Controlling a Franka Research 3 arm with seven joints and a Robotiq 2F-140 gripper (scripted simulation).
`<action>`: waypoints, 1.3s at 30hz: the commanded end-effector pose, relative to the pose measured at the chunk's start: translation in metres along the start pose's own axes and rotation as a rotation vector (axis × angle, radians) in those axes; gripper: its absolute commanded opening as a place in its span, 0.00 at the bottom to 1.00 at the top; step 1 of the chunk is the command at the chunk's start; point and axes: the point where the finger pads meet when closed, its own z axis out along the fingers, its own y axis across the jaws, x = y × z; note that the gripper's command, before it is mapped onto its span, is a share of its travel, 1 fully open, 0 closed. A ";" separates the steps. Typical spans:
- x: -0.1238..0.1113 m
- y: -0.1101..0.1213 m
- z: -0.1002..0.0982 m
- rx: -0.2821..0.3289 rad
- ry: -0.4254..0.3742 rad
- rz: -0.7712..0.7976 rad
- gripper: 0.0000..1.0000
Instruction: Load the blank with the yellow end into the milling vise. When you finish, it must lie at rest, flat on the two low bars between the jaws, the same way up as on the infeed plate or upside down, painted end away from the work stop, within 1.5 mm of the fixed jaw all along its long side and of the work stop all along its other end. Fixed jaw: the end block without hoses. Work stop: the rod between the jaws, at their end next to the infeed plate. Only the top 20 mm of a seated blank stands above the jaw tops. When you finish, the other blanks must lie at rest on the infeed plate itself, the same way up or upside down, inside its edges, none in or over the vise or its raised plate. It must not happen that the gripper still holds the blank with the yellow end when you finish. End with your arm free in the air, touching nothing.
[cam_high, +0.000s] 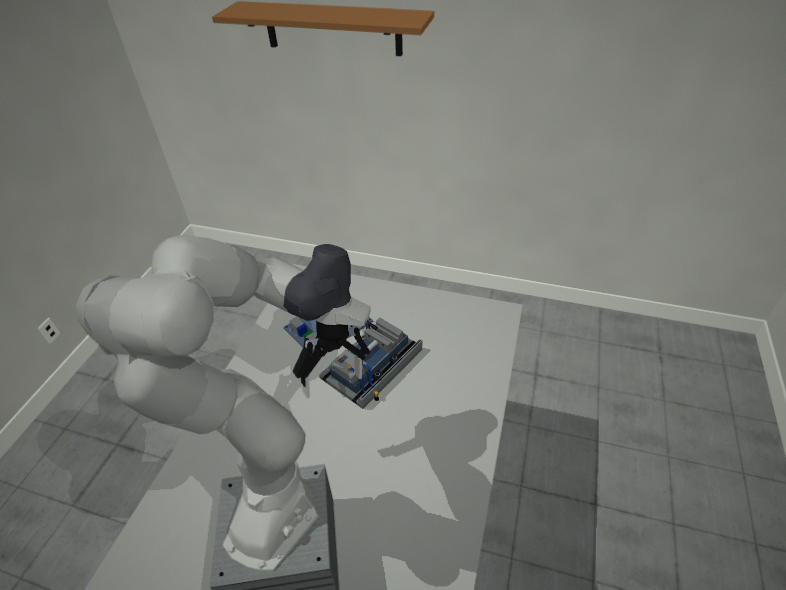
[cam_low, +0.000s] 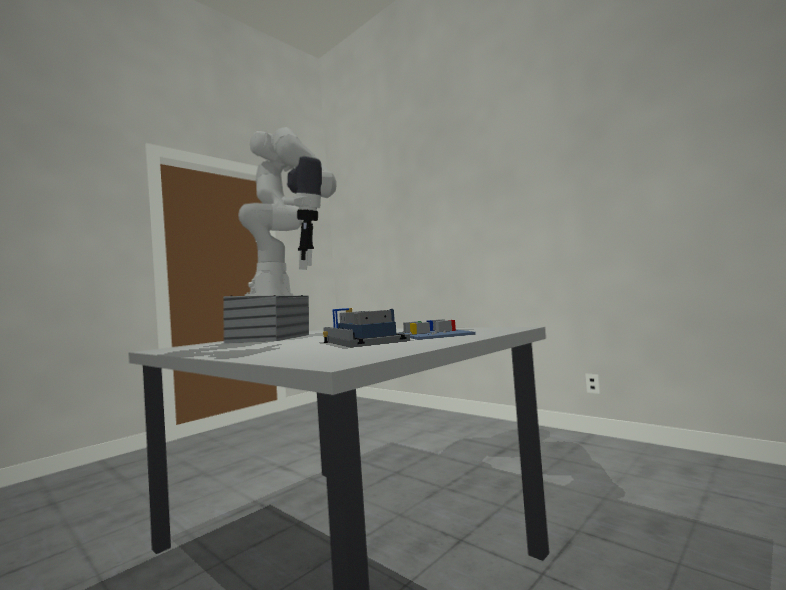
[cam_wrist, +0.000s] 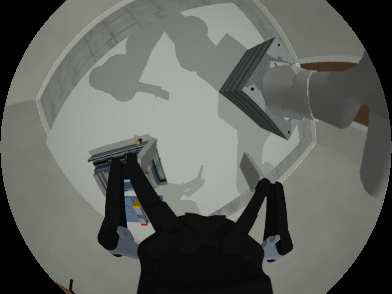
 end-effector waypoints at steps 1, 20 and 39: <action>-0.004 -0.006 -0.001 0.023 -0.019 -0.029 1.00; -0.037 -0.012 -0.010 0.176 -0.103 -0.142 1.00; -0.081 -0.022 -0.022 0.197 -0.115 -0.158 1.00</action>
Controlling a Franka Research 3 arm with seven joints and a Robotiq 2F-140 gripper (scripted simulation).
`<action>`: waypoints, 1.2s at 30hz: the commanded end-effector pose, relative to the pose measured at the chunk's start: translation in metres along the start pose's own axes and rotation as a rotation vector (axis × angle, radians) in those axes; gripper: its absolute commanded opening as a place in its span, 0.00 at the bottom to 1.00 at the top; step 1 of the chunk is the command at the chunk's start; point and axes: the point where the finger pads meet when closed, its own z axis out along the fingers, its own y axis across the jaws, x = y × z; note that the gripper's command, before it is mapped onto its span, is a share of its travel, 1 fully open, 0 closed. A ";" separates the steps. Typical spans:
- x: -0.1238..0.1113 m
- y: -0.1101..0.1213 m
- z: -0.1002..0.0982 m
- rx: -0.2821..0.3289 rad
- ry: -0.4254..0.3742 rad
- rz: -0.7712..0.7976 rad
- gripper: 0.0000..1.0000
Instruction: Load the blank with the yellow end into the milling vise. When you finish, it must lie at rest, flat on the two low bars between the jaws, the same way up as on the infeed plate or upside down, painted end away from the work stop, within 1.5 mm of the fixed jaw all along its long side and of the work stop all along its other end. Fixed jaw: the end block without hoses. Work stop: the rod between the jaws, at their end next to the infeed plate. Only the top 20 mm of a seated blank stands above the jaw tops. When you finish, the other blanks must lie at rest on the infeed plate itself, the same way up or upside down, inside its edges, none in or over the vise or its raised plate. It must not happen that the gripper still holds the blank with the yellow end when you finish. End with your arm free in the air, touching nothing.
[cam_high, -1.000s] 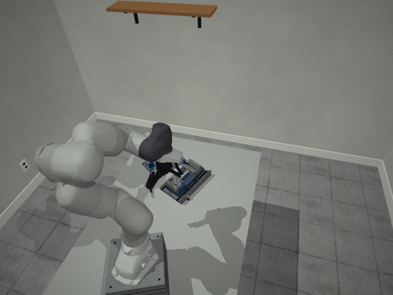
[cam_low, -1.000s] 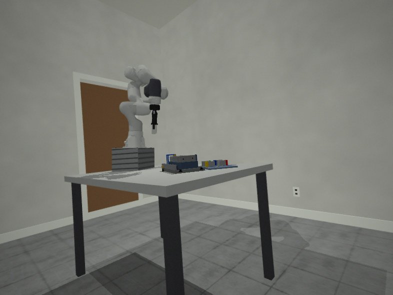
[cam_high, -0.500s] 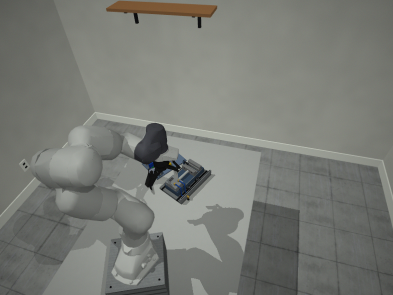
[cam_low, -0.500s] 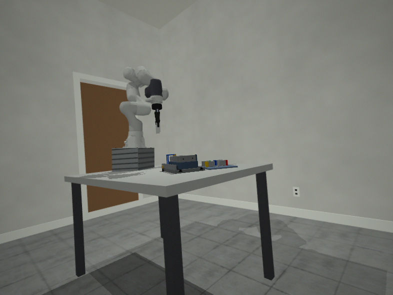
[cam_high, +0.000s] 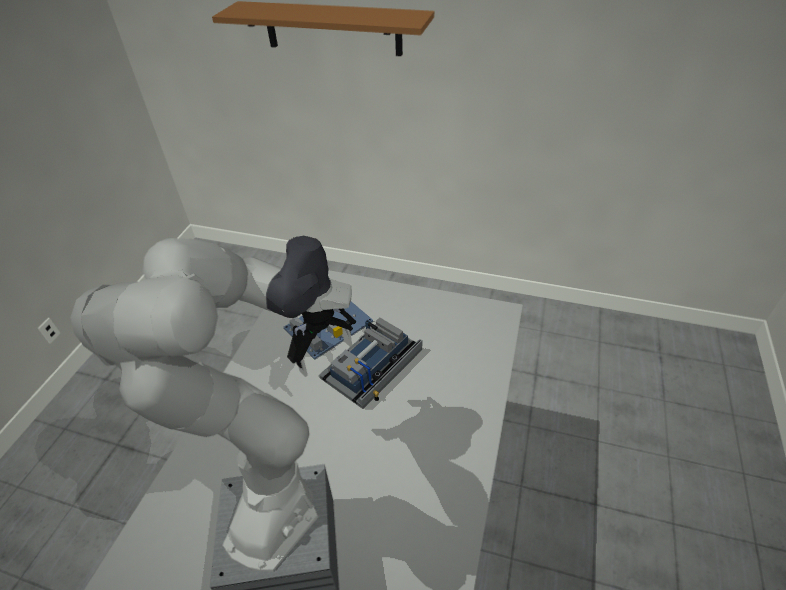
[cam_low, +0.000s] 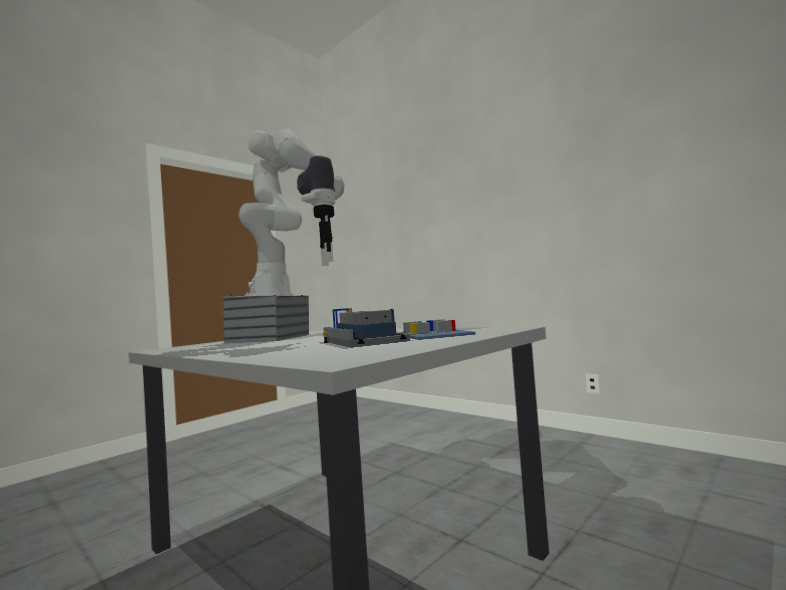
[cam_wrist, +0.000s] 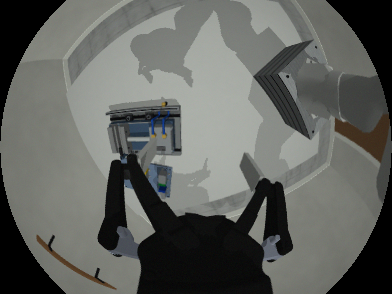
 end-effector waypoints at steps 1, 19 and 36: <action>-0.009 -0.005 -0.001 0.001 -0.001 0.003 1.00; -0.062 -0.030 -0.007 0.003 -0.004 0.001 1.00; -0.107 -0.052 -0.012 0.007 -0.007 -0.002 1.00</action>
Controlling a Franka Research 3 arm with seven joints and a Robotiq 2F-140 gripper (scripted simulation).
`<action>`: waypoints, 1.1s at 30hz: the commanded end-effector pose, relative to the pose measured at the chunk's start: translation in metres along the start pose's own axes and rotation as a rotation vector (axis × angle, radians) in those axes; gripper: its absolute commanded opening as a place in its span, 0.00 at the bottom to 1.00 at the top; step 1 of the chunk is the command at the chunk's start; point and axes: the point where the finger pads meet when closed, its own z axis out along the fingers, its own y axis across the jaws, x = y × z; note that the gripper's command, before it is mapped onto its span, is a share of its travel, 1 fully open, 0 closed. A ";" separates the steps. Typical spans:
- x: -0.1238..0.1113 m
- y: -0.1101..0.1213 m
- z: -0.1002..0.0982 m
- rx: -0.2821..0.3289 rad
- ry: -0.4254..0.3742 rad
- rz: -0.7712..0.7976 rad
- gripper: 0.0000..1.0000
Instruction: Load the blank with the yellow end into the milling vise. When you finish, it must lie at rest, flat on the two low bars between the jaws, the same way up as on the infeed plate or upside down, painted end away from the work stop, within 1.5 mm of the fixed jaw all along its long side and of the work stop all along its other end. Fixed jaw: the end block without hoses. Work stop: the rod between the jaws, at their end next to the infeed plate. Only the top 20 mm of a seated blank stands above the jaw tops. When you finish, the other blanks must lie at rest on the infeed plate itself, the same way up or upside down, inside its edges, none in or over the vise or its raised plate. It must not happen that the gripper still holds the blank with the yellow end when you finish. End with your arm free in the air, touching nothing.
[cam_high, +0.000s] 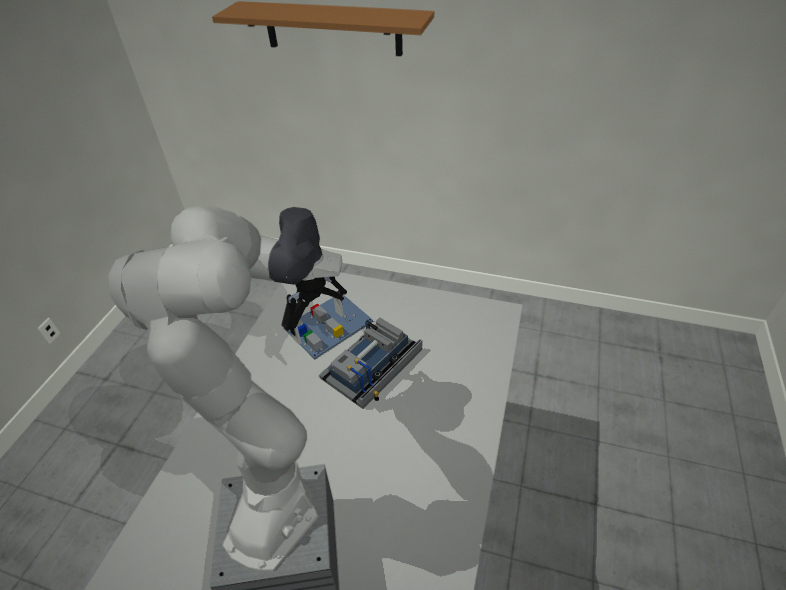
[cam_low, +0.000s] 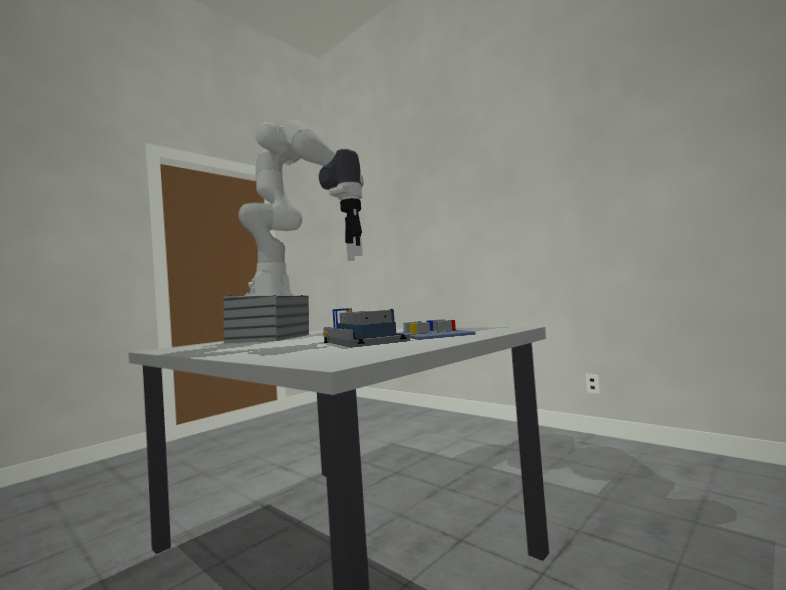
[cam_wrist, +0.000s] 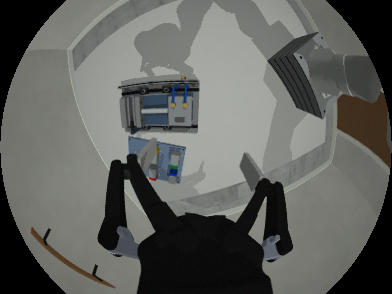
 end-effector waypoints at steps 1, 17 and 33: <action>-0.020 -0.011 -0.002 -0.001 0.004 0.021 1.00; -0.057 -0.030 -0.005 0.000 0.002 0.012 1.00; -0.092 -0.051 -0.009 0.000 -0.001 0.005 1.00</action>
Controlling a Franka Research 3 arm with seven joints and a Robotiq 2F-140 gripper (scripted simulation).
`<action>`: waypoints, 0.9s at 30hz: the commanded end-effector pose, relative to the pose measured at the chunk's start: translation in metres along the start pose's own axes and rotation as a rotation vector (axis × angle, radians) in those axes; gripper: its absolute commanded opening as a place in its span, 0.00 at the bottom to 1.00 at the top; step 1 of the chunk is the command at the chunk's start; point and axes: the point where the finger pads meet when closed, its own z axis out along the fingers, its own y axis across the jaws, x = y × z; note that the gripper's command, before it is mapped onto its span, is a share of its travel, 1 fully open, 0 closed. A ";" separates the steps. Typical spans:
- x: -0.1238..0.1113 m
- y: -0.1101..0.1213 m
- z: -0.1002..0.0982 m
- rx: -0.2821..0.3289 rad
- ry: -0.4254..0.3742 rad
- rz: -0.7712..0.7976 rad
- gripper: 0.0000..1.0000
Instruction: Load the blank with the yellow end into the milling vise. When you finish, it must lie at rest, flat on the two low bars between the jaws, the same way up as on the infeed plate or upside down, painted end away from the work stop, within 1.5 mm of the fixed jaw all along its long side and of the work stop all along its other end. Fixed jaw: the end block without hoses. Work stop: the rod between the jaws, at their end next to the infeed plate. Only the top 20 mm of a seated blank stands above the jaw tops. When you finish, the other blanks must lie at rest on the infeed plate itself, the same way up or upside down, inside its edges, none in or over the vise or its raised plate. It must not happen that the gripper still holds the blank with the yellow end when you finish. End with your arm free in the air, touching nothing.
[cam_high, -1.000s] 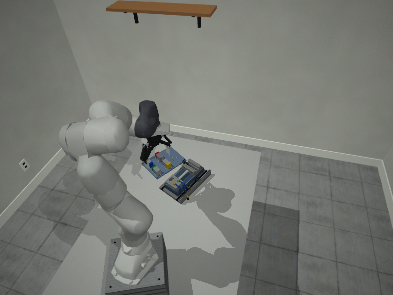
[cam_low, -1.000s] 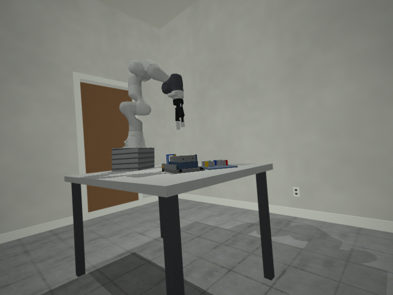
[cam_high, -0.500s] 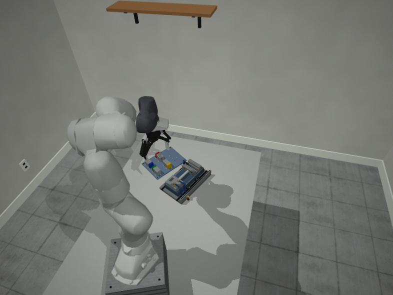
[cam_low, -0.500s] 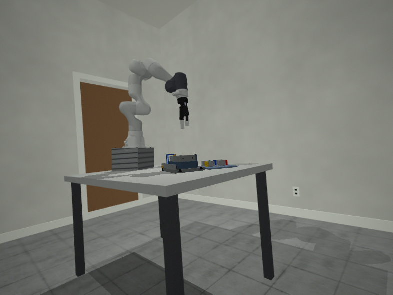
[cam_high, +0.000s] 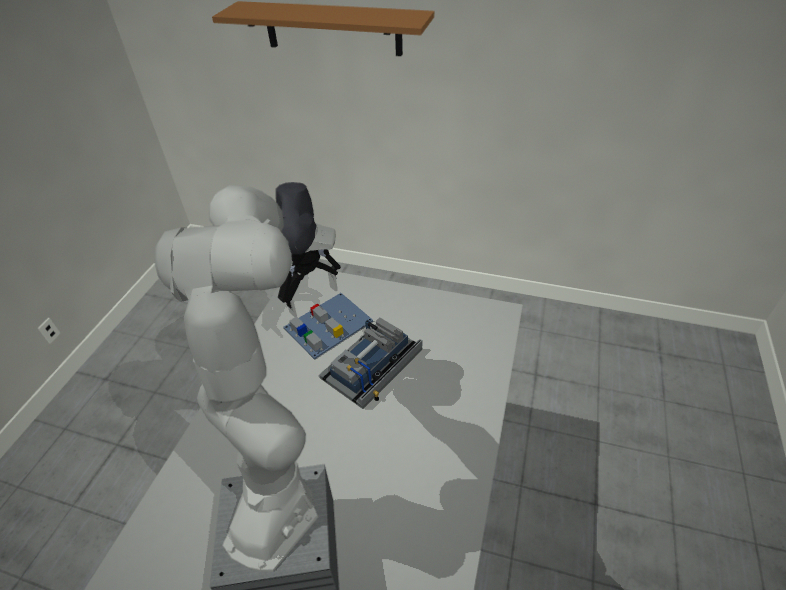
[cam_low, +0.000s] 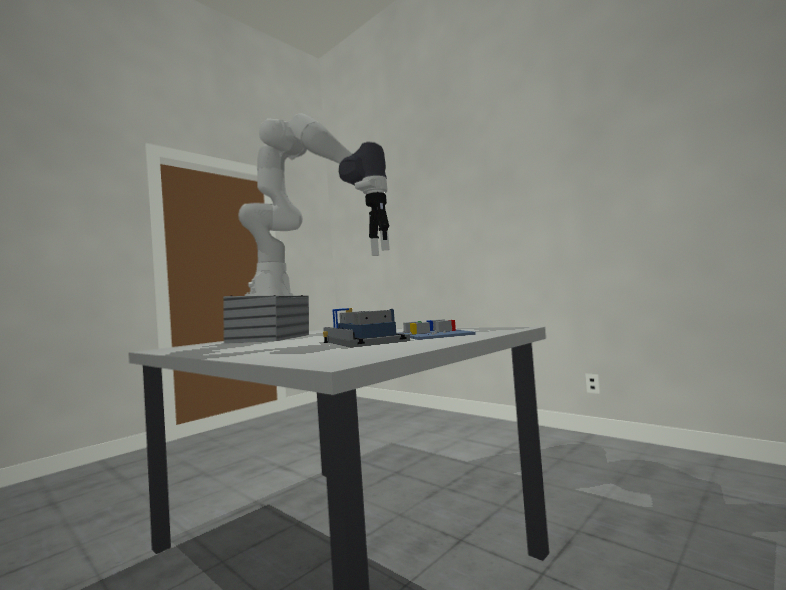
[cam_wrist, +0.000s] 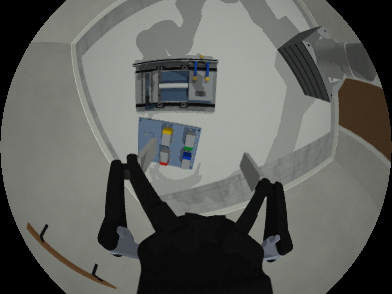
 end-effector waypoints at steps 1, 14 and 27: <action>-0.016 -0.008 -0.001 -0.002 0.004 0.014 1.00; -0.042 -0.022 -0.003 -0.004 0.009 0.033 1.00; -0.088 -0.046 -0.007 -0.004 0.009 0.033 1.00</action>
